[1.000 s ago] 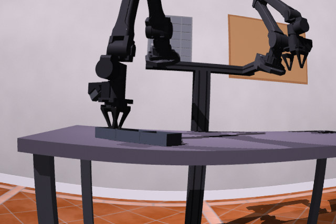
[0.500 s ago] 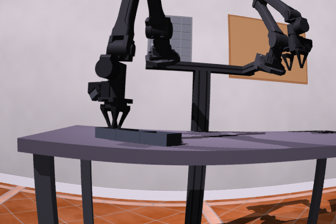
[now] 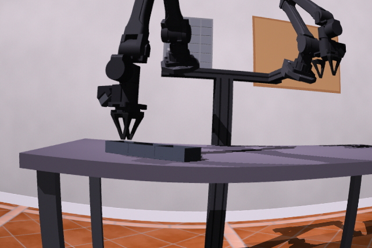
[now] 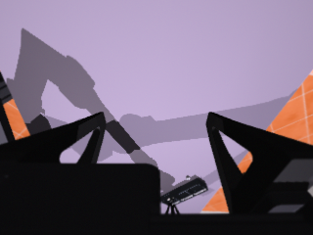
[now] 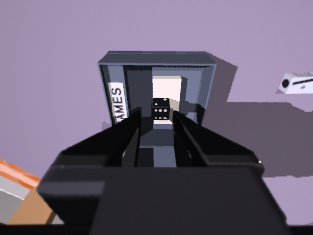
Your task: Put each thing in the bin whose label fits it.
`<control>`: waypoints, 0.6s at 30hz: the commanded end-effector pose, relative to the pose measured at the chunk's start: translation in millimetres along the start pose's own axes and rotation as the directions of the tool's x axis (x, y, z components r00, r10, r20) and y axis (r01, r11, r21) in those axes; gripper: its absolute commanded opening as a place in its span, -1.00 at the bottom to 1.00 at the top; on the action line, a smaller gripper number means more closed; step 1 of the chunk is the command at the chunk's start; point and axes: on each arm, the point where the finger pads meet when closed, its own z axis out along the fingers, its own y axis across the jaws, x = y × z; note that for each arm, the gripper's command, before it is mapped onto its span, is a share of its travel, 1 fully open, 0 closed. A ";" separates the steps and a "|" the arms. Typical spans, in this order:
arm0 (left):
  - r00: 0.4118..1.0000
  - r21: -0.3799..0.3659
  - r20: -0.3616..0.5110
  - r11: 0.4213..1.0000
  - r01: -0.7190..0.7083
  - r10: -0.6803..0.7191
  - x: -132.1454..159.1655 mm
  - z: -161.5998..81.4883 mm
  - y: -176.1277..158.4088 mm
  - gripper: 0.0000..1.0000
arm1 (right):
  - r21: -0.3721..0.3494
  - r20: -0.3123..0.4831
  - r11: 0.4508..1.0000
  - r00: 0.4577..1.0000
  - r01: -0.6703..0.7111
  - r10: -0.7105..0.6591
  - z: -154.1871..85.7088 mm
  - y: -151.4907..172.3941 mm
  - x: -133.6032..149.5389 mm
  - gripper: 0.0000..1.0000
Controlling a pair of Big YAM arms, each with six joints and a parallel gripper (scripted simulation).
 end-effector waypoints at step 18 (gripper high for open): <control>1.000 -0.011 0.002 1.000 0.018 -0.018 -1.5 -0.2 3.7 1.00 | 0.039 0.012 0.999 1.000 0.001 -0.002 -12.2 -14.6 -9.1 -0.40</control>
